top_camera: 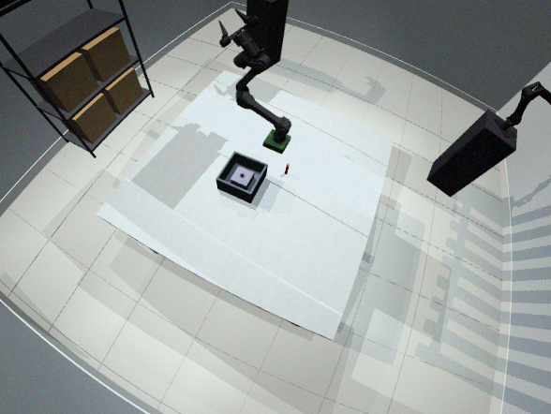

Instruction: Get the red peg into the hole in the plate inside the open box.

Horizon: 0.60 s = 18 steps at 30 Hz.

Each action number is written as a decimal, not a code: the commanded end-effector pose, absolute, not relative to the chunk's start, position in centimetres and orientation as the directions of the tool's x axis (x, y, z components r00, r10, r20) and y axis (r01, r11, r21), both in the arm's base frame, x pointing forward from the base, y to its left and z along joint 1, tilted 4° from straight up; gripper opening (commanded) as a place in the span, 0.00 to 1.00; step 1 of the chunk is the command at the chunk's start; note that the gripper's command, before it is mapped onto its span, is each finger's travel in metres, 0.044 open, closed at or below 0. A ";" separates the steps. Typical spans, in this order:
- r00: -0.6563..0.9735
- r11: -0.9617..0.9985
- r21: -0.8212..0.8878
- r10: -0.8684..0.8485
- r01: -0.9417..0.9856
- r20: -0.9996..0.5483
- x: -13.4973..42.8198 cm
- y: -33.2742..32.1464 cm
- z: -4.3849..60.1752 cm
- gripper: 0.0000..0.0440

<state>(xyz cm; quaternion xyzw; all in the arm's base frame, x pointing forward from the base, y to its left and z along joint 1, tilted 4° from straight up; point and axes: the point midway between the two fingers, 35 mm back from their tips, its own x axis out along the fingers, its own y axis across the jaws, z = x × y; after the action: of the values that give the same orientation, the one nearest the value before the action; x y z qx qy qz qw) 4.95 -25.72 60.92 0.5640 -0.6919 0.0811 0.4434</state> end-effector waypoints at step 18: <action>-0.069 0.412 0.022 -0.204 -0.911 0.976 -0.7 -11.8 66.3 1.00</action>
<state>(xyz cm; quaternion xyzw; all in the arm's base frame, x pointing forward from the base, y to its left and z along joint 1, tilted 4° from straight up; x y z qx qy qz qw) -0.14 -15.01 65.90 0.4551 -0.6697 0.2910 0.5096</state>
